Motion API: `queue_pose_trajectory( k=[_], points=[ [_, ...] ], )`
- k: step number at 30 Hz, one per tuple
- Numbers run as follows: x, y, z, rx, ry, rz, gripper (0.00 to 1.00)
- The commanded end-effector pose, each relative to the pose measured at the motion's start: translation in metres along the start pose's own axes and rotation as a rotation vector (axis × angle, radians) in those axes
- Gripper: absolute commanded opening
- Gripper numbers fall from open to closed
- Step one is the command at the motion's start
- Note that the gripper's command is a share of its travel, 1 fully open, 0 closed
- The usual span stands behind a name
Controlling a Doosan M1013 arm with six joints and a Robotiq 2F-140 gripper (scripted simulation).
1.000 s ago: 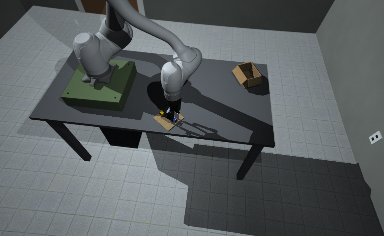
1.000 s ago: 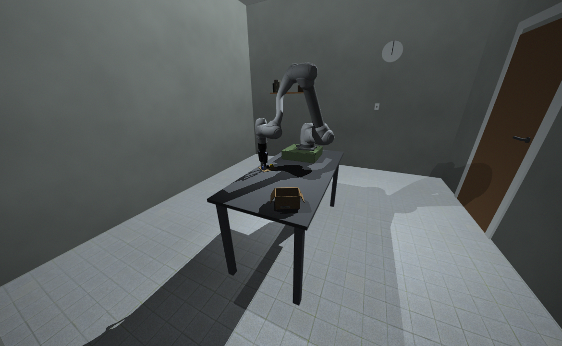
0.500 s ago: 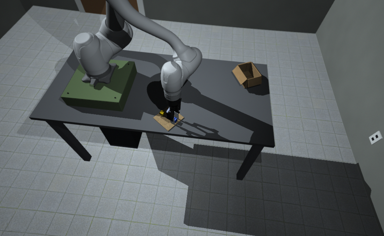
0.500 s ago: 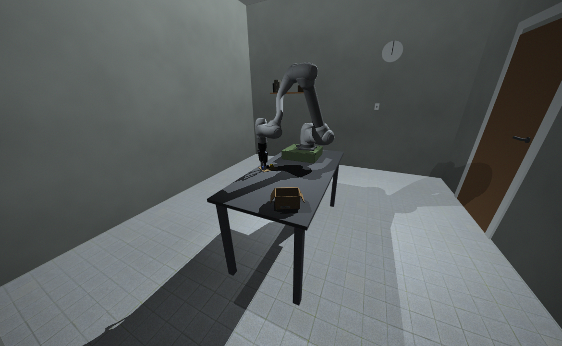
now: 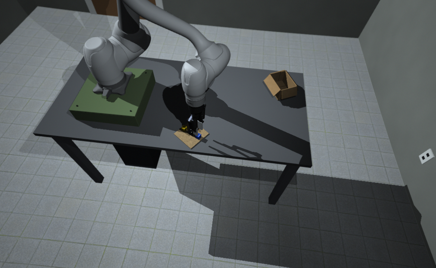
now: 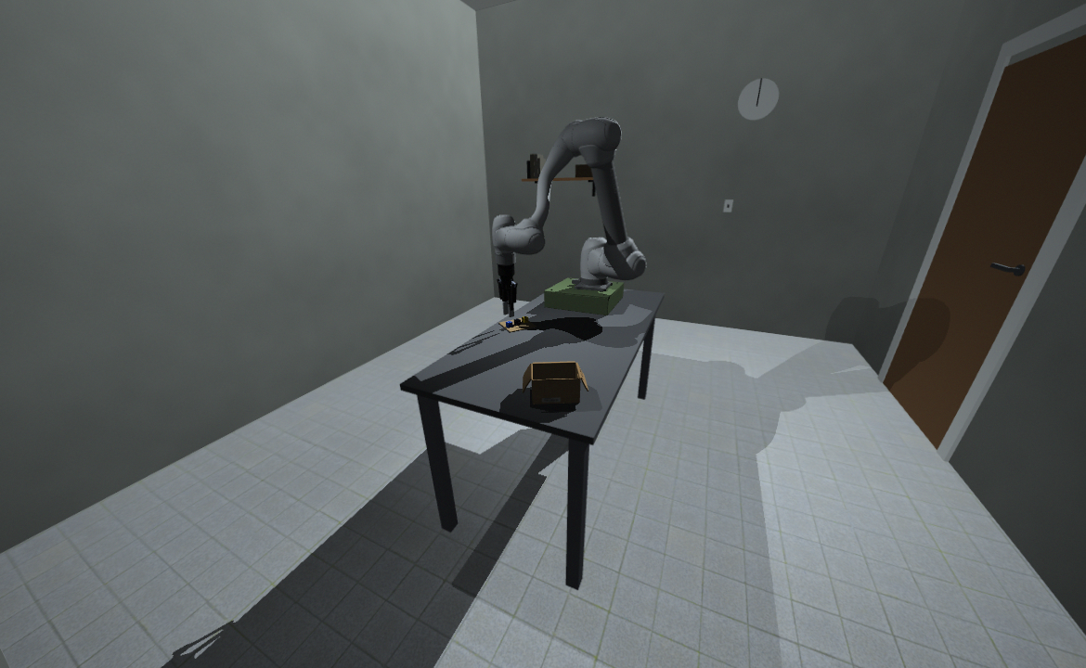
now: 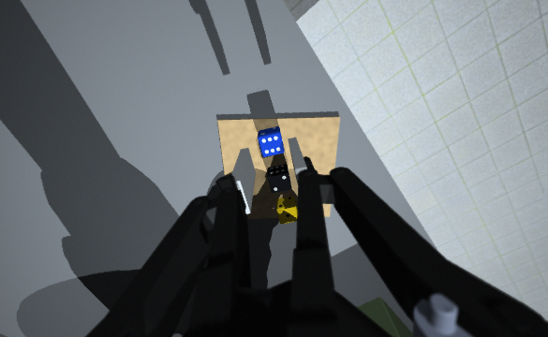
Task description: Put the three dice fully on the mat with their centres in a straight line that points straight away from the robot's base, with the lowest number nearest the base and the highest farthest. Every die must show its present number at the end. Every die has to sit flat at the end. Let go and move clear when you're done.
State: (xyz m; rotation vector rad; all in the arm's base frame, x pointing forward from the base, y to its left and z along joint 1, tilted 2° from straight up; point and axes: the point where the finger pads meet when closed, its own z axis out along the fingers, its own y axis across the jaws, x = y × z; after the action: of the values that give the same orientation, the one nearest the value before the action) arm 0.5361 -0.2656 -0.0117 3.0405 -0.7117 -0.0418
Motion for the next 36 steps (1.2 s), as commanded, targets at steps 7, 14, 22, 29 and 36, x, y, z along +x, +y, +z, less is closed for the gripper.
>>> queue_pose_trajectory(
  k=[7, 14, 22, 29, 36],
  points=[
    [0.000, 0.000, -0.028, 0.000, 0.001, 0.000, 0.32],
    [0.000, 0.000, -0.034, 0.000, 0.001, 0.000, 1.00],
    [0.000, 0.000, -0.034, 0.000, 0.001, 0.000, 1.00],
    [0.000, 0.000, -0.034, 0.000, 0.001, 0.000, 1.00],
    [0.000, 0.000, -0.035, 0.000, 0.001, 0.000, 1.00]
  ],
)
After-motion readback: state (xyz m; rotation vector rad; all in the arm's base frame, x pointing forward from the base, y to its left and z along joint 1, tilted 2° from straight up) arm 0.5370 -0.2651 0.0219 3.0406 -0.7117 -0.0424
